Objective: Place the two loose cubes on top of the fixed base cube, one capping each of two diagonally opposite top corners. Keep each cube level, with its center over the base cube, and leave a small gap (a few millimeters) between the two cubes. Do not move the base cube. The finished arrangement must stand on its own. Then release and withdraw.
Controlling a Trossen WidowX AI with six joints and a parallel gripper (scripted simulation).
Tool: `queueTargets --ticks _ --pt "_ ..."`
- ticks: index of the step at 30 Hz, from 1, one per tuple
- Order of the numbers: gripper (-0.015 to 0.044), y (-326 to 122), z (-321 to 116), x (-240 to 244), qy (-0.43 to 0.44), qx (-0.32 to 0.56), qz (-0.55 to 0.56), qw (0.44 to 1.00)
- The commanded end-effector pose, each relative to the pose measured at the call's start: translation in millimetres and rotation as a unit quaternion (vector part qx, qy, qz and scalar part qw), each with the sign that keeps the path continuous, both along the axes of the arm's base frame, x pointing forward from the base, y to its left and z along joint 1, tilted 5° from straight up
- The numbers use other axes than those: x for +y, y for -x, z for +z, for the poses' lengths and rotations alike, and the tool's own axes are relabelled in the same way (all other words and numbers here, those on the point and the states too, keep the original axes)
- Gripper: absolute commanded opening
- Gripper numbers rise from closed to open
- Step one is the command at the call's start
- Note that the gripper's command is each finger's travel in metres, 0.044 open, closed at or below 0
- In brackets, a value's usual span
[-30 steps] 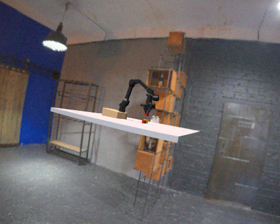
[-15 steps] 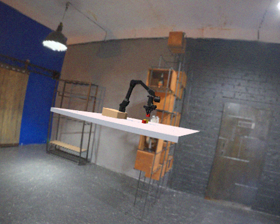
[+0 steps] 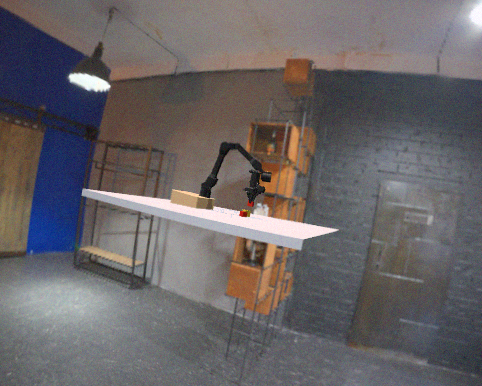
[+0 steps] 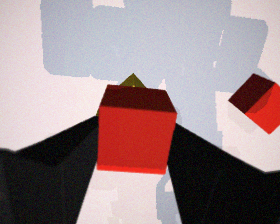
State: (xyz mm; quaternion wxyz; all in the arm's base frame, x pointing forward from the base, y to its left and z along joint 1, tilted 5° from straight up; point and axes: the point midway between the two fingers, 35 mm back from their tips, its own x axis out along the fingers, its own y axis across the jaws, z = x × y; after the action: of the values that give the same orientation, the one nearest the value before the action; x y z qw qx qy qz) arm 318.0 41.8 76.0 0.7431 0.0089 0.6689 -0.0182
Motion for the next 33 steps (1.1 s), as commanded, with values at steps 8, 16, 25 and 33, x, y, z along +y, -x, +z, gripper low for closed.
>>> queueTargets --ticks 8,16,25,33 --pt "0.0105 -2.2 -20.3 0.1 0.002 0.001 0.004 1.000" --pt "0.0105 -2.7 -26.5 0.2 0.002 0.001 0.004 1.000" --pt "0.0105 -2.8 -28.0 0.2 0.002 0.001 0.003 1.000" --pt "0.0105 -2.8 -28.0 0.2 0.002 0.001 0.003 1.000"
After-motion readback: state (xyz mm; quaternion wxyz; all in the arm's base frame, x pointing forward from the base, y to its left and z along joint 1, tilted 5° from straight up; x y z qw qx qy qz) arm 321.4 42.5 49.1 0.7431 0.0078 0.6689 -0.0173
